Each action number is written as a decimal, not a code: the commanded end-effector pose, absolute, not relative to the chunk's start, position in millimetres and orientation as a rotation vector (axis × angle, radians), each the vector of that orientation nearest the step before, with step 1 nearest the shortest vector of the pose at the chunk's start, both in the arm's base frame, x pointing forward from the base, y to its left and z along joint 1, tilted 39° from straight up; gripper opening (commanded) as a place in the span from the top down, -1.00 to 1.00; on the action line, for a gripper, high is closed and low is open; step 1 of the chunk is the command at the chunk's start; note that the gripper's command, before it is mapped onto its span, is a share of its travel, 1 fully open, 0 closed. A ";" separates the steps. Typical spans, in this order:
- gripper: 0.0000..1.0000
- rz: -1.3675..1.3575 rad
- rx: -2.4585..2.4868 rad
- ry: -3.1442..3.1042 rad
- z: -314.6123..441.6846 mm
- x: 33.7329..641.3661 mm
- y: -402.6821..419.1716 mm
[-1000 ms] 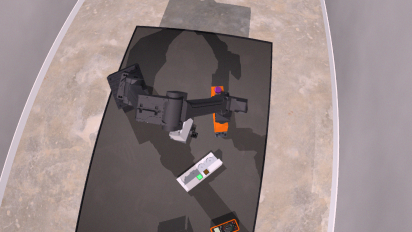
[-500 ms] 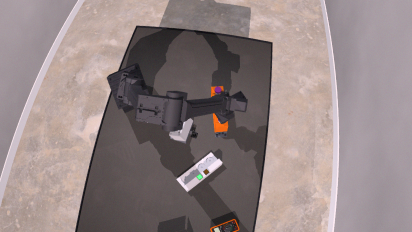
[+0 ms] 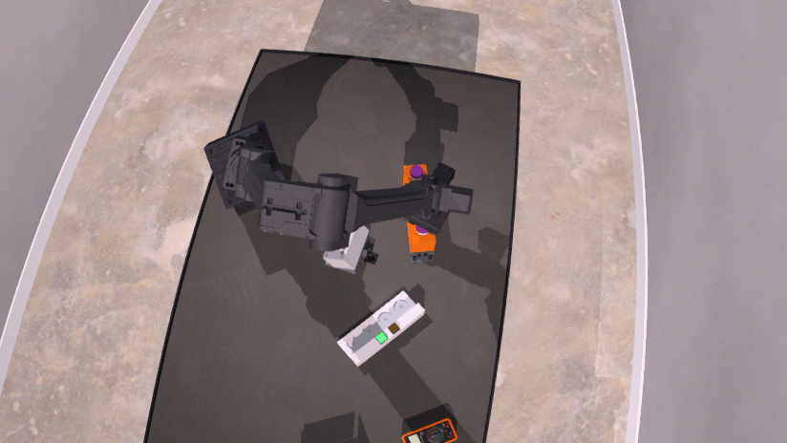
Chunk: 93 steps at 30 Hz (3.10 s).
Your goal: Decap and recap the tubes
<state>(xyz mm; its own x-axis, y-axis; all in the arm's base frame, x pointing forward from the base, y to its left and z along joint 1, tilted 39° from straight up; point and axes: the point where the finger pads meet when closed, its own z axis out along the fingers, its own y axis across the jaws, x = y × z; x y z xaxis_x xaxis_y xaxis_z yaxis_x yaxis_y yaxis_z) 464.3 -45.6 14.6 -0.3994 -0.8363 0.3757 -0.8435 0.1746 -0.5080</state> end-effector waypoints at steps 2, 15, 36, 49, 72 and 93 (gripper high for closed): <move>0.02 1.033 1.949 -2.133 18.4 464.2 -44.5; 0.02 0.986 2.150 -1.818 18.9 463.7 -44.9; 1.00 1.017 2.018 -2.029 17.3 463.2 -45.7; 1.00 1.061 1.479 -2.631 12.9 459.3 -47.4; 1.00 0.988 0.036 -3.360 8.9 458.2 -48.9; 1.00 0.675 -1.534 -3.311 7.4 459.3 -49.1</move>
<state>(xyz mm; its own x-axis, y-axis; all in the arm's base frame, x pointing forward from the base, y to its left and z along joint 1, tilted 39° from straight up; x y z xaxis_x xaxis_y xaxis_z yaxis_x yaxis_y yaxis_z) 463.9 -46.1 13.0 -0.6872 0.4116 -0.5986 0.6281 0.7506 -0.2050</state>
